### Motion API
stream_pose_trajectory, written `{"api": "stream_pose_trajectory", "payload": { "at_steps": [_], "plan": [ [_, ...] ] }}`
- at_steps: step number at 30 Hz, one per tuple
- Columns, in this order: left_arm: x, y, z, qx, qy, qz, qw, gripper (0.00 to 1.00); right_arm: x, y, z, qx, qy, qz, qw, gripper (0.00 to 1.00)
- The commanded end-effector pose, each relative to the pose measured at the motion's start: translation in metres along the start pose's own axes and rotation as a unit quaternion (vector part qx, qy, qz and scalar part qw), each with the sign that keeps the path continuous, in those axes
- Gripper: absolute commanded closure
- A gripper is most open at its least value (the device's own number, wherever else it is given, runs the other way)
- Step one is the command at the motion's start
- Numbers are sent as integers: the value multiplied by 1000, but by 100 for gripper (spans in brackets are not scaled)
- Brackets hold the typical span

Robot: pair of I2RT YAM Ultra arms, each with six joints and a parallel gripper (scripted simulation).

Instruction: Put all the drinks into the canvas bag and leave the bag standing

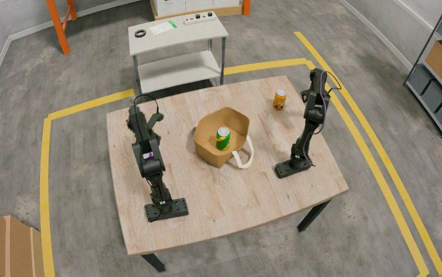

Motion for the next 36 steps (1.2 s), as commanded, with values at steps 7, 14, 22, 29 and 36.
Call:
{"api": "stream_pose_trajectory", "payload": {
  "at_steps": [7, 14, 22, 29, 36],
  "plan": [
    [-37, 0, 20, -35, -69, -71, 994, 16, 7, 3, 4, -1, -8, -4, 1000, 0],
    [-51, 6, 27, -22, -76, -54, 995, 16, 7, 3, 4, -1, -8, -4, 1000, 0],
    [-54, 10, 18, -12, -71, -45, 996, 16, 7, 3, 4, -1, -8, -4, 1000, 0],
    [-57, 13, -3, -28, -64, -34, 997, 16, 7, 3, 4, -1, -8, -4, 1000, 0],
    [-58, 12, -1, -19, -67, -37, 997, 16, 7, 3, 4, -1, -8, -4, 1000, 0]
  ]
}}
Point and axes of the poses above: on each arm, the point where the finger pads meet when closed, its own z axis back along the fingers, its own y axis across the jaws, x = y × z, the point moved 3 cm from there along z, back along the fingers, and after that the axes turned 7 degrees about z, right-handed, at the moved point
